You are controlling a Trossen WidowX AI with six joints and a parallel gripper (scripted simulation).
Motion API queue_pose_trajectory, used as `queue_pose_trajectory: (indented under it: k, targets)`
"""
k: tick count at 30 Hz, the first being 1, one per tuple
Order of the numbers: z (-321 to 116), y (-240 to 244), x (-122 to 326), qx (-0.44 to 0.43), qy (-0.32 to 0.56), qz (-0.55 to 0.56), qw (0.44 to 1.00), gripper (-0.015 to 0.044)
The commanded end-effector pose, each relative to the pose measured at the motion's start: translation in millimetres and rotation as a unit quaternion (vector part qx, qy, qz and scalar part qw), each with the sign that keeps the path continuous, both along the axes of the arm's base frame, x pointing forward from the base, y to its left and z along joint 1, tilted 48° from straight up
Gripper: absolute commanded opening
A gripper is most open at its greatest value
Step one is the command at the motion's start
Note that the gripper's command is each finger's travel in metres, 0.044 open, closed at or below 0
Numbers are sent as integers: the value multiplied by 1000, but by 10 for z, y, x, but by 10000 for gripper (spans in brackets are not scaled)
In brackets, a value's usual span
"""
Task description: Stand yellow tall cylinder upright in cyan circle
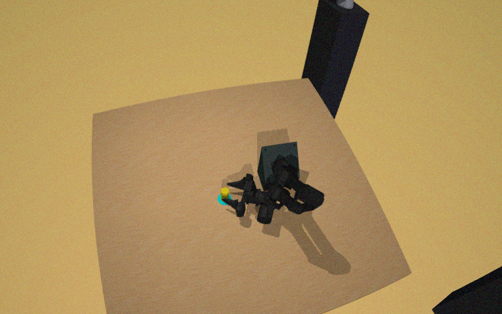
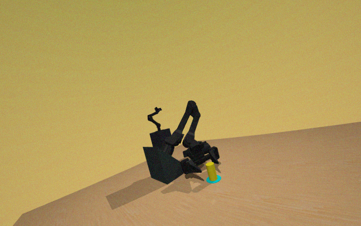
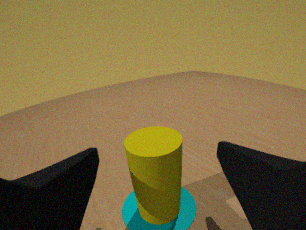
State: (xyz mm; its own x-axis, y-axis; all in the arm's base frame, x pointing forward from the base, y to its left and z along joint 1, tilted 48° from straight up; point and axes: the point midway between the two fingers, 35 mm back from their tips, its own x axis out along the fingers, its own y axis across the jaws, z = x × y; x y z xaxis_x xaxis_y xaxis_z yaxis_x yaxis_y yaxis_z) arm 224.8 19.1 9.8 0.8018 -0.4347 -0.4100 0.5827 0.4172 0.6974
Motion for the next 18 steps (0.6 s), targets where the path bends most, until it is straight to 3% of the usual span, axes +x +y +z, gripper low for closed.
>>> queue_pose_trajectory:
  k: [1, 18]
  targets:
    - [3, -2, 1, 1, -2, -2, 1000, 400]
    - [274, -203, 29, -1, 9, -3, 1000, 400]
